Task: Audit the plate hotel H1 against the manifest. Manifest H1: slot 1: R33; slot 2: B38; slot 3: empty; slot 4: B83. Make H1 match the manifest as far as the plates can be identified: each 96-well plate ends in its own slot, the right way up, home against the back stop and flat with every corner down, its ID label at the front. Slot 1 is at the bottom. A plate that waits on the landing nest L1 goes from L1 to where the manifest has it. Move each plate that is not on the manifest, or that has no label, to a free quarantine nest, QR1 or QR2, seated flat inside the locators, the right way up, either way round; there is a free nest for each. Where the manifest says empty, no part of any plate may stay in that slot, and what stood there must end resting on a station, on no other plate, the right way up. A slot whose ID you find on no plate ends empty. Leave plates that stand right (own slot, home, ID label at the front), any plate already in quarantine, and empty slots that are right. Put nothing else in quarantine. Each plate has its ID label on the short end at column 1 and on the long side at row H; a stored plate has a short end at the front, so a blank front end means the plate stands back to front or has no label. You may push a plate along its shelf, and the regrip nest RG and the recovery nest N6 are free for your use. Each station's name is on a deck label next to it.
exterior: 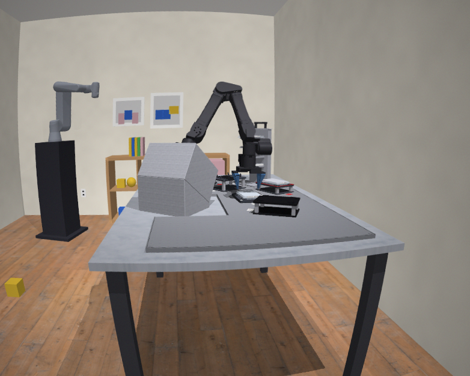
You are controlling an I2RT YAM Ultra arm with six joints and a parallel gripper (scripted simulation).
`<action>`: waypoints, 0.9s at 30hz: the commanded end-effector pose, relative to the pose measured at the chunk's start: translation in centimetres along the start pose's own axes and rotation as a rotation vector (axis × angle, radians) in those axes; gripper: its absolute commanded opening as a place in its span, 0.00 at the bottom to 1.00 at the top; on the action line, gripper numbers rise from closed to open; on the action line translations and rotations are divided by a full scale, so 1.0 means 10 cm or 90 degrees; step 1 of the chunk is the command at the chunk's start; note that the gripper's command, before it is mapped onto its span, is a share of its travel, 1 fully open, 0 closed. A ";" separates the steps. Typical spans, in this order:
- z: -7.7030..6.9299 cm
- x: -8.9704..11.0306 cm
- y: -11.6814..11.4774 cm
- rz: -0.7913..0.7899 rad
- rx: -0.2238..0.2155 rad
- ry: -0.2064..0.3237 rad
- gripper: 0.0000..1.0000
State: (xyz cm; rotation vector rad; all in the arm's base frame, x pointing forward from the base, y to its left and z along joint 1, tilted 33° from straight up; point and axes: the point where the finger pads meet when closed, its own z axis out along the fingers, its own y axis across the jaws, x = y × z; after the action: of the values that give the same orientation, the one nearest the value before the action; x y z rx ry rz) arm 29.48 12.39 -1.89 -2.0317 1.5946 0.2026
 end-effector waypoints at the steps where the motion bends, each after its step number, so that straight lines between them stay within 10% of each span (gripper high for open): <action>1: 0.06 0.02 0.01 0.005 0.003 0.001 1.00; 27: 0.35 0.04 0.03 0.010 0.002 0.003 1.00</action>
State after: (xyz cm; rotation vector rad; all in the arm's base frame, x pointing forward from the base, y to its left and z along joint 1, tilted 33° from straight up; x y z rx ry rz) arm 30.41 13.95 -4.28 -2.0267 1.5894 0.1938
